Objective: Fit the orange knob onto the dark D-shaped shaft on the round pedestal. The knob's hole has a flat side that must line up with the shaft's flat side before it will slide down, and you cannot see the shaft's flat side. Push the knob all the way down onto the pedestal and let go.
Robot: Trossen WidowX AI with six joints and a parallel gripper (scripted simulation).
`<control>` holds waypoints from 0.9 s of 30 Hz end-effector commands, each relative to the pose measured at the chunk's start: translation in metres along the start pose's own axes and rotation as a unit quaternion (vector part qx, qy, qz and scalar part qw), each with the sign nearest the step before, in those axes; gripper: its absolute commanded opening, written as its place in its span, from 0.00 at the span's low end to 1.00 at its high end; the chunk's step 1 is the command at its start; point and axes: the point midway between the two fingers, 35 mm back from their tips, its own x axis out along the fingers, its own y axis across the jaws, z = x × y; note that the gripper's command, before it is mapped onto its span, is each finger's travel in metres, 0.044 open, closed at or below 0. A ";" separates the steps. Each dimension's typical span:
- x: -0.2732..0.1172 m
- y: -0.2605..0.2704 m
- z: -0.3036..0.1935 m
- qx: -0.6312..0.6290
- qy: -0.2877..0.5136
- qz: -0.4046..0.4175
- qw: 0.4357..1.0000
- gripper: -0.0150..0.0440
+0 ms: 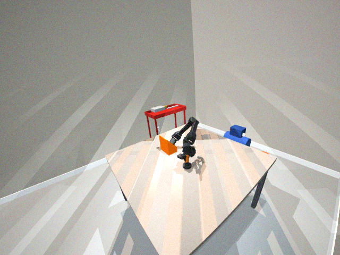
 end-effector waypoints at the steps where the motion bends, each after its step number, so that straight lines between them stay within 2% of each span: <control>1: -0.003 0.001 0.001 -0.008 -0.001 0.000 1.000 0.25; 8: 0.000 0.000 0.001 -0.108 -0.001 0.000 0.994 0.25; 27: 0.002 0.000 0.001 -0.108 -0.001 0.000 0.994 0.25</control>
